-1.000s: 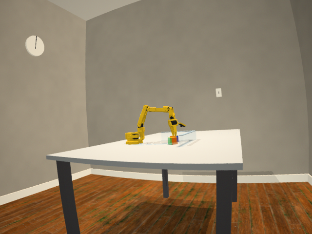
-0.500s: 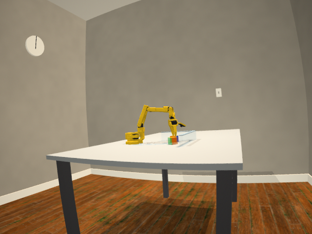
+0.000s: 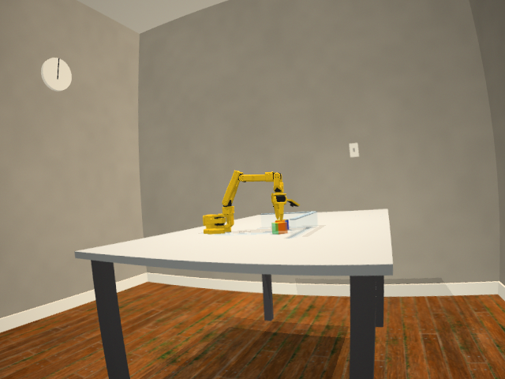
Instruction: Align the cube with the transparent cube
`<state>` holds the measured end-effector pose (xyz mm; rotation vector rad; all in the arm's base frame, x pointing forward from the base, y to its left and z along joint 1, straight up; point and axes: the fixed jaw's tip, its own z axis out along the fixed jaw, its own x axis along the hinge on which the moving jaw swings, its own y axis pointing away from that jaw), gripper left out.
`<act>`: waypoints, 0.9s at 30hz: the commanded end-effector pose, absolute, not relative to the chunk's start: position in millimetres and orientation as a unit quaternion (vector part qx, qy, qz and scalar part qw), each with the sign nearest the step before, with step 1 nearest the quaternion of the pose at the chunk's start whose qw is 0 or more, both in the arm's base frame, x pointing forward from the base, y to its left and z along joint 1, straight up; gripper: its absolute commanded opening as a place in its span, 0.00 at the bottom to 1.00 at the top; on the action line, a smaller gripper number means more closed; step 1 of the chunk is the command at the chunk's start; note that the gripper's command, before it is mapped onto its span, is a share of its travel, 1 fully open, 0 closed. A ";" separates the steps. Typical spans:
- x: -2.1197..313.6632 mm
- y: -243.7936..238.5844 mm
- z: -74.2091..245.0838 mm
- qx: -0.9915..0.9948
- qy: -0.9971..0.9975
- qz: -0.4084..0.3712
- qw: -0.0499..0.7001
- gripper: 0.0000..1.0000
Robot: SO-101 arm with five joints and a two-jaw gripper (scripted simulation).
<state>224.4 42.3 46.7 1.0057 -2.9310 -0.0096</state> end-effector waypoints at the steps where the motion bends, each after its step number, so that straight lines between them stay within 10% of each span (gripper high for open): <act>1: 237.2 42.5 82.6 0.323 -0.945 0.009 -0.051 0.22; 27: 244.6 43.7 94.0 0.323 -0.942 0.016 -0.086 0.22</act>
